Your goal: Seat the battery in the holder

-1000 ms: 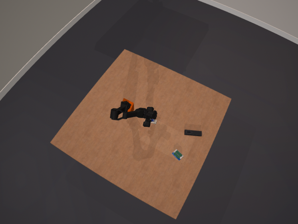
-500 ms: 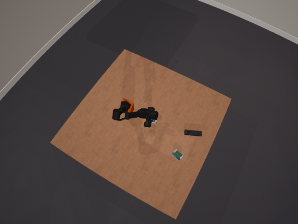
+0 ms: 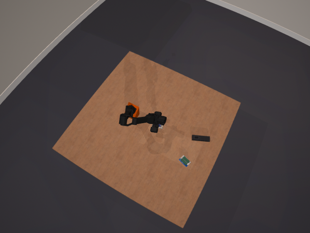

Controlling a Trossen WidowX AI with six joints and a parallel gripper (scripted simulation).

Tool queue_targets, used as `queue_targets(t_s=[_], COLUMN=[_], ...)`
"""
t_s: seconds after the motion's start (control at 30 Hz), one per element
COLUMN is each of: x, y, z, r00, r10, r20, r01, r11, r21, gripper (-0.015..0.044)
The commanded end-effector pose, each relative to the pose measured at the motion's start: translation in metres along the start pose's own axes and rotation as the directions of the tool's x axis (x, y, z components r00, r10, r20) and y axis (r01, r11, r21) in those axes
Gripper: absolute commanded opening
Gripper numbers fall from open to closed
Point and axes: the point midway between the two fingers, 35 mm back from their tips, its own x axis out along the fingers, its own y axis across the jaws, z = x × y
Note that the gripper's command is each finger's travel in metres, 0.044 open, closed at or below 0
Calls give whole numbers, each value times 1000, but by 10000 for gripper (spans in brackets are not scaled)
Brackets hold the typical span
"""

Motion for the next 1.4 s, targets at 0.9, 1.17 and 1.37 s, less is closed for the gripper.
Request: queue_targets(t_s=[0.9,1.17,1.37], x=[4,4,5], y=[-2,-3,-3], z=[0,3,7], r00=[983,981,980], r10=[9,10,11], r20=[-183,-194,-198], r01=[-7,-8,-9], r11=[1000,1000,1000], r21=[10,11,12], gripper=[73,73,73])
